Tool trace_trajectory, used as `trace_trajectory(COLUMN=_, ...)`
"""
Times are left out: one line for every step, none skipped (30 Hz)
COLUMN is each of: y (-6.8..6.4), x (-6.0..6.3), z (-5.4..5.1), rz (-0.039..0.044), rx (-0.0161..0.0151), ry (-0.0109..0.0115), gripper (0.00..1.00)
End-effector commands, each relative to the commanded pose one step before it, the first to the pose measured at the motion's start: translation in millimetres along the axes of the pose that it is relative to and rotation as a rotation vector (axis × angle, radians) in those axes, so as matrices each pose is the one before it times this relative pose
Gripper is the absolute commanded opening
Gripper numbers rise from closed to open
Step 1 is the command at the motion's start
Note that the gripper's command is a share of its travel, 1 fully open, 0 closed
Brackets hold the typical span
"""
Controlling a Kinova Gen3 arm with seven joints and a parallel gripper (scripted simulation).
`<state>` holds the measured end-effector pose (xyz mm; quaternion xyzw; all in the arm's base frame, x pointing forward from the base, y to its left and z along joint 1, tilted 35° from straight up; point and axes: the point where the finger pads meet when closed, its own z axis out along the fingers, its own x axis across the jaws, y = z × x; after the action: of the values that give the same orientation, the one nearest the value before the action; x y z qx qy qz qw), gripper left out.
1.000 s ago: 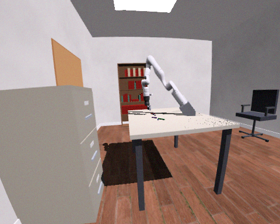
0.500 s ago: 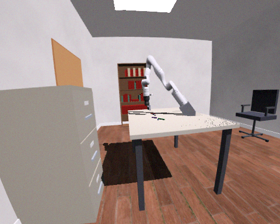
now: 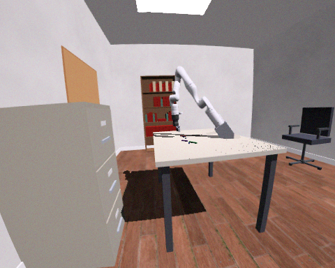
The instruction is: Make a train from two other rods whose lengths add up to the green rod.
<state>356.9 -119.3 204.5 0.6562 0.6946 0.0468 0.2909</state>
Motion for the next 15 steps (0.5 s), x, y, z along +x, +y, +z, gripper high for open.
trace_trajectory(y=0.27, x=-0.11, z=-0.33, rz=0.00188, rx=-0.00164, ry=0.00058, gripper=1.0)
trace_trajectory(y=0.35, x=-0.08, z=-0.16, rz=0.01013, rx=-0.00251, ry=0.00073, gripper=1.0)
trace_trajectory(y=0.0, x=0.0, z=0.0, rz=0.0, rx=0.0, ry=0.0, gripper=1.0)
trace_trajectory(y=0.0, x=0.0, z=0.0, rz=0.0, rx=0.0, ry=0.0, gripper=1.0)
trace_trajectory(y=0.0, x=0.0, z=0.0, rz=0.0, rx=0.0, ry=0.0, gripper=1.0)
trace_trajectory(y=0.33, x=-0.07, z=-0.15, rz=0.00949, rx=-0.00234, ry=0.0007, gripper=1.0)
trace_trajectory(y=0.0, x=0.0, z=0.0, rz=0.0, rx=0.0, ry=0.0, gripper=1.0)
trace_trajectory(y=0.0, x=0.0, z=0.0, rz=0.0, rx=0.0, ry=0.0, gripper=1.0)
trace_trajectory(y=0.0, x=0.0, z=0.0, rz=0.0, rx=0.0, ry=0.0, gripper=1.0)
trace_trajectory(y=0.31, x=-0.07, z=-0.14, rz=0.00887, rx=-0.00219, ry=0.00066, gripper=1.0)
trace_trajectory(y=0.0, x=0.0, z=0.0, rz=0.0, rx=0.0, ry=0.0, gripper=1.0)
trace_trajectory(y=0.0, x=0.0, z=0.0, rz=0.0, rx=0.0, ry=0.0, gripper=1.0)
trace_trajectory(y=0.0, x=0.0, z=0.0, rz=0.0, rx=0.0, ry=0.0, gripper=1.0)
trace_trajectory(y=0.29, x=-0.06, z=-0.13, rz=0.00825, rx=-0.00203, ry=0.00063, gripper=1.0)
trace_trajectory(y=0.0, x=0.0, z=0.0, rz=0.0, rx=0.0, ry=0.0, gripper=1.0)
